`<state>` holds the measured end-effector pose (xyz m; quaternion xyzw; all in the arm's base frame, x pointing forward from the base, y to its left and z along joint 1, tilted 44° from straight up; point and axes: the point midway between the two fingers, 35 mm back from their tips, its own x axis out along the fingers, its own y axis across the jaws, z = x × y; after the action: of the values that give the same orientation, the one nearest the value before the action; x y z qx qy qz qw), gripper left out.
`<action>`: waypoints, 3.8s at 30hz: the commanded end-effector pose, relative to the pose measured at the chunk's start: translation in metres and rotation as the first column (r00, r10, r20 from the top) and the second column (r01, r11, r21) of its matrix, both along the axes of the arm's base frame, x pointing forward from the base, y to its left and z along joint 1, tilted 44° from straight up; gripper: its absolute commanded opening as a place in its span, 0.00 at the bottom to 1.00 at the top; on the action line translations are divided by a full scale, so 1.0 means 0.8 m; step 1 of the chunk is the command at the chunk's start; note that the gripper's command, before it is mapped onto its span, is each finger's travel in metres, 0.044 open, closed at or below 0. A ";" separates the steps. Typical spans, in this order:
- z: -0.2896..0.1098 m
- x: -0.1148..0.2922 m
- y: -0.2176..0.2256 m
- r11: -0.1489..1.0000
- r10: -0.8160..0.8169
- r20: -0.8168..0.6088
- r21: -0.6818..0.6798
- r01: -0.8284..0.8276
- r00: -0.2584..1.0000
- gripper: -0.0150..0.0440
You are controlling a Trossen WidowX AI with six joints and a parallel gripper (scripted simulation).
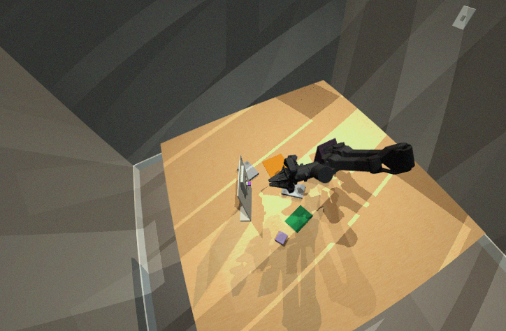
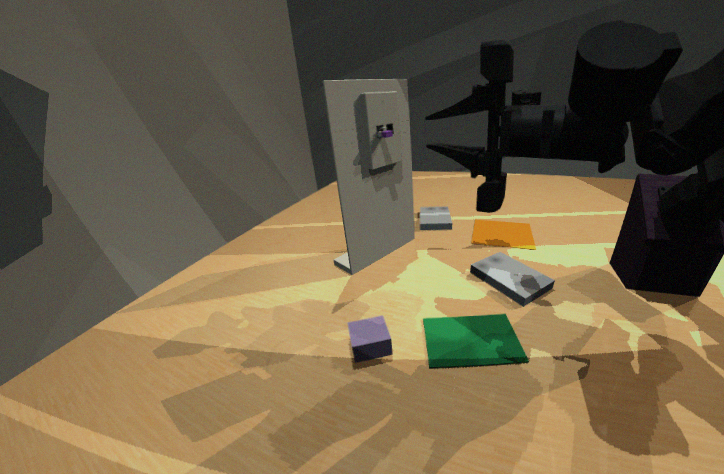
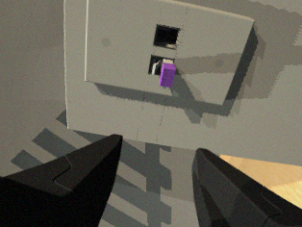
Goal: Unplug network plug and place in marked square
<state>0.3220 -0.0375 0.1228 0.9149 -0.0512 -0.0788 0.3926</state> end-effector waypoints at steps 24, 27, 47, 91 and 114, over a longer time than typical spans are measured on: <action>-0.015 0.047 -0.018 1.000 0.002 0.006 0.002 -0.002 1.000 0.52; -0.017 0.052 -0.019 1.000 0.002 0.006 0.002 -0.002 1.000 0.52; -0.026 0.081 -0.031 1.000 0.002 0.008 0.001 -0.002 1.000 0.52; -0.029 0.085 -0.033 1.000 0.002 0.008 0.001 -0.002 1.000 0.25; -0.024 0.070 -0.027 1.000 0.002 0.007 0.001 -0.002 1.000 0.25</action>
<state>0.3817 -0.0609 0.1049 0.9165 -0.0530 -0.0715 0.3901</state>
